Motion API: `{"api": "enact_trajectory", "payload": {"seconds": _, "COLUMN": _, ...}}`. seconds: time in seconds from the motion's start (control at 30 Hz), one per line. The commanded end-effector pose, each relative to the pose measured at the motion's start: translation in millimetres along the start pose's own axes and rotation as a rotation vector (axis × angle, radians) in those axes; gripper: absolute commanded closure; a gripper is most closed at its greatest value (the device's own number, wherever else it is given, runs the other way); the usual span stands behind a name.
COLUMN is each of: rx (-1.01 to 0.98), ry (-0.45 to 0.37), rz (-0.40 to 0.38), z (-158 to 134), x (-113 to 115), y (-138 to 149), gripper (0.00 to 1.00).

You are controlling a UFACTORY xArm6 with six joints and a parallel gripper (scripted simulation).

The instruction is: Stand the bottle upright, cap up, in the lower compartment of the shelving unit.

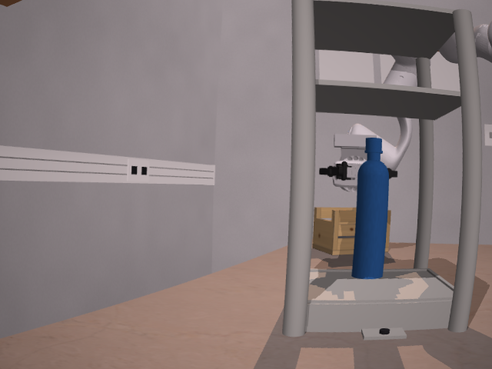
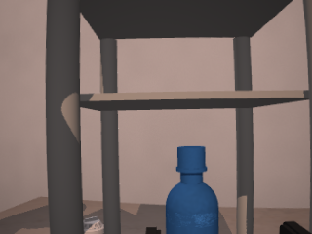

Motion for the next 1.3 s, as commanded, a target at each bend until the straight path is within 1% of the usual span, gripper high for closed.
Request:
{"api": "enact_trajectory", "payload": {"seconds": 0.0, "rx": 0.003, "ry": -0.002, "rz": -0.001, "z": 15, "x": 1, "y": -3, "gripper": 0.3}}
{"api": "enact_trajectory", "payload": {"seconds": 0.23, "rx": 0.003, "ry": -0.002, "rz": -0.001, "z": 32, "x": 1, "y": -6, "gripper": 0.3}}
{"api": "enact_trajectory", "payload": {"seconds": 0.47, "rx": 0.003, "ry": -0.002, "rz": -0.001, "z": 40, "x": 1, "y": -8, "gripper": 0.3}}
{"api": "enact_trajectory", "payload": {"seconds": 0.9, "rx": 0.003, "ry": -0.002, "rz": -0.001, "z": 45, "x": 1, "y": -9, "gripper": 0.3}}
{"api": "enact_trajectory", "payload": {"seconds": 0.93, "rx": 0.003, "ry": -0.002, "rz": -0.001, "z": 45, "x": 1, "y": -9, "gripper": 0.0}}
{"api": "enact_trajectory", "payload": {"seconds": 1.27, "rx": 0.003, "ry": -0.002, "rz": -0.001, "z": 45, "x": 1, "y": -9, "gripper": 0.0}}
Point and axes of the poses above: the point where the finger pads meet when closed, its own x axis back along the fingers, its own y axis across the jaws, z = x × y, the point moved 6 cm from there along x, back along the fingers, and after that the axes turned 12 degrees about -x, right-handed, at the moved point
